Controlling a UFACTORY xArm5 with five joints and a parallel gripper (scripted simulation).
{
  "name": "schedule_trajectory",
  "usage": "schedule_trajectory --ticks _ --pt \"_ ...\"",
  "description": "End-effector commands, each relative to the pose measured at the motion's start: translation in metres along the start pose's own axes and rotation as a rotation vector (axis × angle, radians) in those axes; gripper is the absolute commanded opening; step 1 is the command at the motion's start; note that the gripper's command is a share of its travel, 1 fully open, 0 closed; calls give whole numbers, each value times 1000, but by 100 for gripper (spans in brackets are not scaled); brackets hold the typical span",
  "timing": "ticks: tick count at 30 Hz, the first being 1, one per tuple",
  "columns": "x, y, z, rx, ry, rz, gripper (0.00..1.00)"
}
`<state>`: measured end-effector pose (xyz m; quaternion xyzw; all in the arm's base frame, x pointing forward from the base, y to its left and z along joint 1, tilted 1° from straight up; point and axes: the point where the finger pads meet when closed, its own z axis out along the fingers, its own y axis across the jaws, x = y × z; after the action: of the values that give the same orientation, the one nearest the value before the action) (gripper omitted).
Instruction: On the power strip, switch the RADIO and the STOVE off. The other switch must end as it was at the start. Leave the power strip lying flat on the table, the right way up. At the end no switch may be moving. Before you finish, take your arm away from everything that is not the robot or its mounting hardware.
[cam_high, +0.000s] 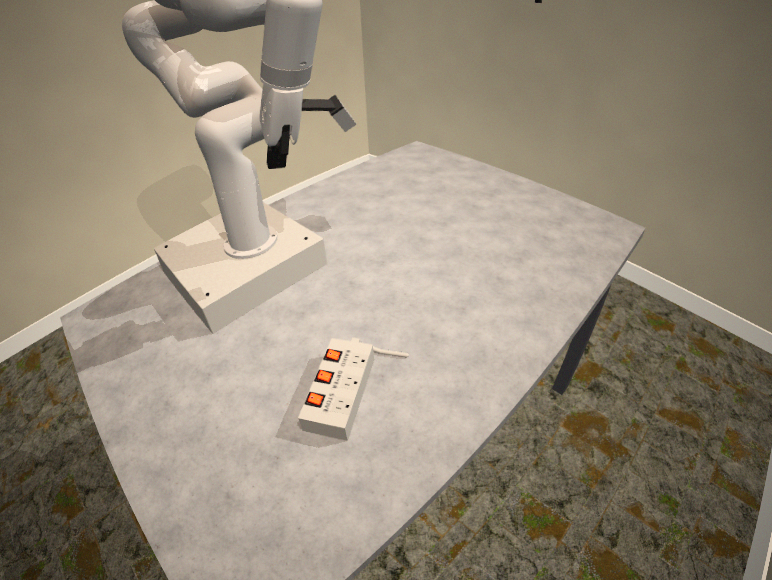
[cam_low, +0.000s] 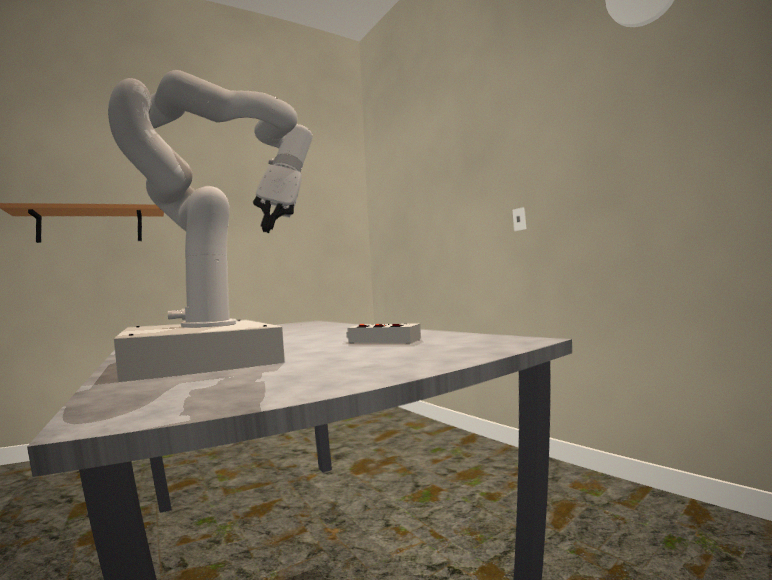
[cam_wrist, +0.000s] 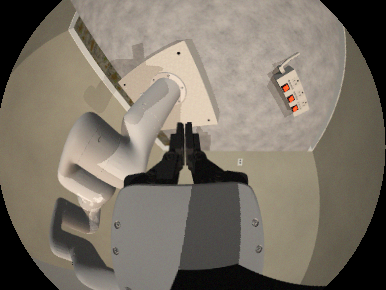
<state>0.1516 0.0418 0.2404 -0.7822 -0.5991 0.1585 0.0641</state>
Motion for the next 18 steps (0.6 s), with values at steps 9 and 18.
schedule_trajectory --ticks 9,18 --pt "16 42 11 -56 54 194 0" --pt "34 113 35 -135 163 543 0"
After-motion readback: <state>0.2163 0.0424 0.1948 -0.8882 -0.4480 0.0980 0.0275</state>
